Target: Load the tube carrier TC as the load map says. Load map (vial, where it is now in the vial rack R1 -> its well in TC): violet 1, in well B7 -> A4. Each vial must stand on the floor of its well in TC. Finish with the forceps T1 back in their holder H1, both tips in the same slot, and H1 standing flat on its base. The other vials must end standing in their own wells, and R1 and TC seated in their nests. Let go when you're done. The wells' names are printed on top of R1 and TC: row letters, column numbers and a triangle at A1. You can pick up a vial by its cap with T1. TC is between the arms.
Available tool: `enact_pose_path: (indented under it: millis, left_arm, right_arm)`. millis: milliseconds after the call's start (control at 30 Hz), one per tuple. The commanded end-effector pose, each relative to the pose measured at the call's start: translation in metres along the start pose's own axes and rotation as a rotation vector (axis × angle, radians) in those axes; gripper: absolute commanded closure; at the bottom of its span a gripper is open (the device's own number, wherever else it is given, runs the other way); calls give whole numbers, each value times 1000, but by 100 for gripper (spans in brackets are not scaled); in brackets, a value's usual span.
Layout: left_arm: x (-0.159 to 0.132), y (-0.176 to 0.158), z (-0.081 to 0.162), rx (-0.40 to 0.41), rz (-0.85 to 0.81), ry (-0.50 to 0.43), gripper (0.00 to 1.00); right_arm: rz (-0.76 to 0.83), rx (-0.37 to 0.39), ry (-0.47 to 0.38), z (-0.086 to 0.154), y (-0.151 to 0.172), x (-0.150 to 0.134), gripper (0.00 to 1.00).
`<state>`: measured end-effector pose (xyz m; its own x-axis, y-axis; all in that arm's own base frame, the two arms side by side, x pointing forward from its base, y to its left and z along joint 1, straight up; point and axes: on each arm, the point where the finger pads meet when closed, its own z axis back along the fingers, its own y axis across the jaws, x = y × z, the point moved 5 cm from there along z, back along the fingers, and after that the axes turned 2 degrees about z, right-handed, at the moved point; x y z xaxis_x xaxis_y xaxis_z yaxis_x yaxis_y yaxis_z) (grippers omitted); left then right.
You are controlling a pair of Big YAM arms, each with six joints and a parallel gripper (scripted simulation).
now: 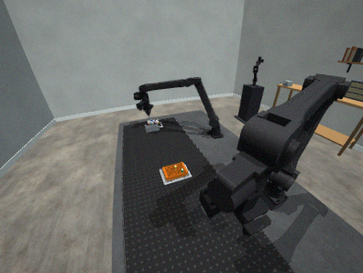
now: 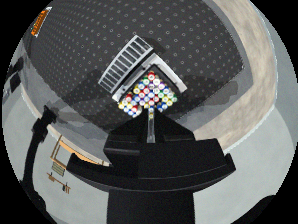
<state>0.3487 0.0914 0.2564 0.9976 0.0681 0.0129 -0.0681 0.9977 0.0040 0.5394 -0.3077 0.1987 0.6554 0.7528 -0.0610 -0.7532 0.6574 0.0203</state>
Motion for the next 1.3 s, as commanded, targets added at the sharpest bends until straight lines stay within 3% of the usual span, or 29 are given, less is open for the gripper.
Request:
enact_pose_path:
  millis: [0,300,367,500,1133,1267]
  left_arm:
    - [0,-4,-8,-9,-20,27,0]
    - [0,-4,-8,-9,-20,27,0]
    - [0,-4,-8,-9,-20,27,0]
    - [0,-4,-8,-9,-20,27,0]
    - [0,-4,-8,-9,-20,27,0]
    - [0,-4,-8,-9,-20,27,0]
  right_arm:
    - [18,-15,-6,1,-4,7,91]
    - [18,-15,-6,1,-4,7,91]
    - [14,-79,-19,30,-14,7,91]
    - [10,-109,-26,49,-13,6,91]
    - [13,-87,-19,82,-4,2,91]
    - [15,-71,-16,80,-3,2,91]
